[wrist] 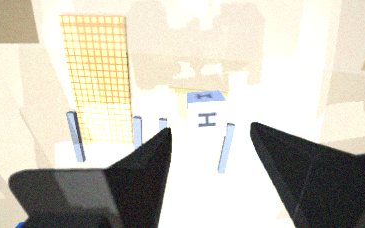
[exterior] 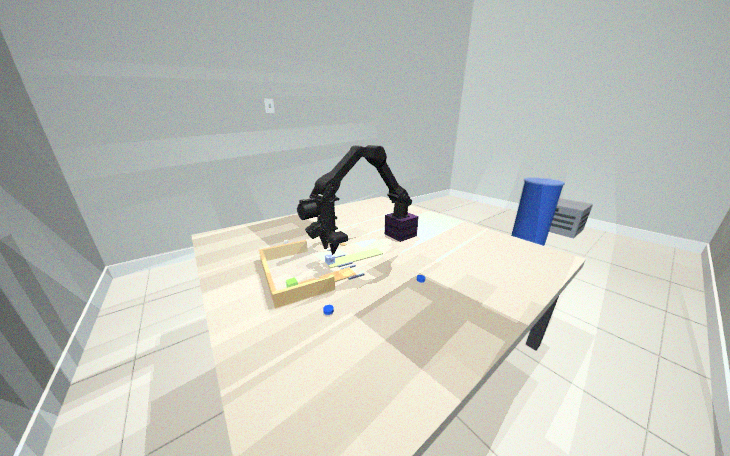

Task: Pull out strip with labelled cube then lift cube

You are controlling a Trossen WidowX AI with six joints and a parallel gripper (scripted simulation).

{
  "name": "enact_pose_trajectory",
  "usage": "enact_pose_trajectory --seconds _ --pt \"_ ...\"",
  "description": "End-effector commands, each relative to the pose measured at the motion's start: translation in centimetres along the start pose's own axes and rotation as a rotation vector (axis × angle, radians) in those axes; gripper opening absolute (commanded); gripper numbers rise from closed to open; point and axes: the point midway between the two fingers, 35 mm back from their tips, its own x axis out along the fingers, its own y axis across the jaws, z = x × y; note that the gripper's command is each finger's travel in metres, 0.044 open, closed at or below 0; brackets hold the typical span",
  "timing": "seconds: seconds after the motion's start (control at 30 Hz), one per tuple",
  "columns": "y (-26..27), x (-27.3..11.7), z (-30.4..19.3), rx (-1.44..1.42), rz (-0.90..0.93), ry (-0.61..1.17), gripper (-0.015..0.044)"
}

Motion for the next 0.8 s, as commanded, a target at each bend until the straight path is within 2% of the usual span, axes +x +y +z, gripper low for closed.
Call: enact_pose_trajectory --seconds 0.0,0.77 --pt "0.0 0.7 0.0 -0.004 0.003 0.000 0.0250" --pt "0.0 4.3 -0.1 -0.004 0.003 0.000 0.0250"
